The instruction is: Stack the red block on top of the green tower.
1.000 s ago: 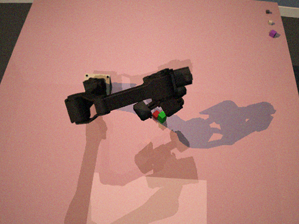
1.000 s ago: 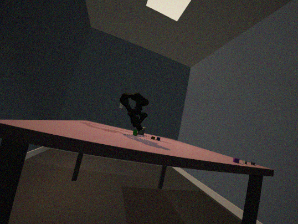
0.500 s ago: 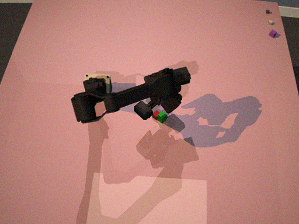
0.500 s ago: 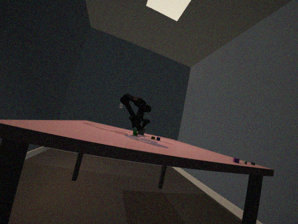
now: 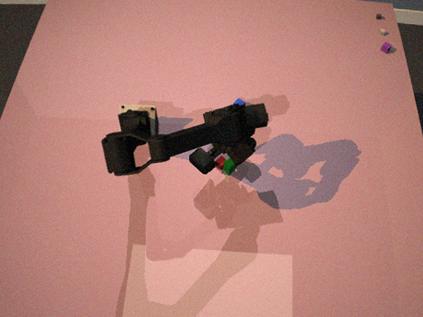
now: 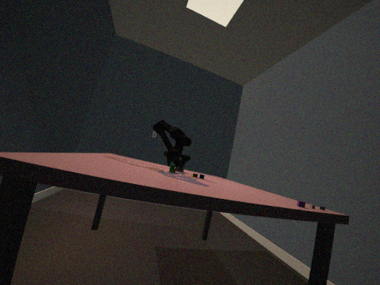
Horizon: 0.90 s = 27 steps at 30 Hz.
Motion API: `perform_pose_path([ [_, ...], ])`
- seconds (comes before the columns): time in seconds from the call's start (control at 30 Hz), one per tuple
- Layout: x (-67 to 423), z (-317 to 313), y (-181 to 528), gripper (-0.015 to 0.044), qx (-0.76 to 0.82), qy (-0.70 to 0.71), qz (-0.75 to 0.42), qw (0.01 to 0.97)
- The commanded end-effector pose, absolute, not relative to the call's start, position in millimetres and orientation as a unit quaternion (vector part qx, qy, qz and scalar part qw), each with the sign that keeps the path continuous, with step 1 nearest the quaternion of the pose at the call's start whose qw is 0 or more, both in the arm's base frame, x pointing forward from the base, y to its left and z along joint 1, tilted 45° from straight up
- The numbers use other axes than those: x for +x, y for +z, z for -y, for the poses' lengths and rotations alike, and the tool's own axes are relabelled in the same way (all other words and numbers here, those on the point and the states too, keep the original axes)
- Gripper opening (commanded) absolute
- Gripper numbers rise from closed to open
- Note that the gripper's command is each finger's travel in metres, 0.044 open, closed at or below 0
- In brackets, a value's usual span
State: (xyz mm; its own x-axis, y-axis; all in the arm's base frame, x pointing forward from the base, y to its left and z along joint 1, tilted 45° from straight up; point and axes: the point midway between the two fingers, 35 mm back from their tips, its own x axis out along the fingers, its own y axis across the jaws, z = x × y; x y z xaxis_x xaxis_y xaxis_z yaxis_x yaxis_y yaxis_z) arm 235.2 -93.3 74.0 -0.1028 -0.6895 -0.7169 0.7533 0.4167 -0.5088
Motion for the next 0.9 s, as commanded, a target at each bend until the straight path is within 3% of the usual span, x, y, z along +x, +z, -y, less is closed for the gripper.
perform_pose_path([
  [0.0, 234, 98, 70, 0.0440, 0.028, -0.540, -0.511, 0.668],
  [0.77, 232, 108, 60, 0.0440, 0.028, -0.541, -0.510, 0.668],
  [0.87, 232, 108, 60, 0.0361, 0.028, -0.541, -0.510, 0.668],
])
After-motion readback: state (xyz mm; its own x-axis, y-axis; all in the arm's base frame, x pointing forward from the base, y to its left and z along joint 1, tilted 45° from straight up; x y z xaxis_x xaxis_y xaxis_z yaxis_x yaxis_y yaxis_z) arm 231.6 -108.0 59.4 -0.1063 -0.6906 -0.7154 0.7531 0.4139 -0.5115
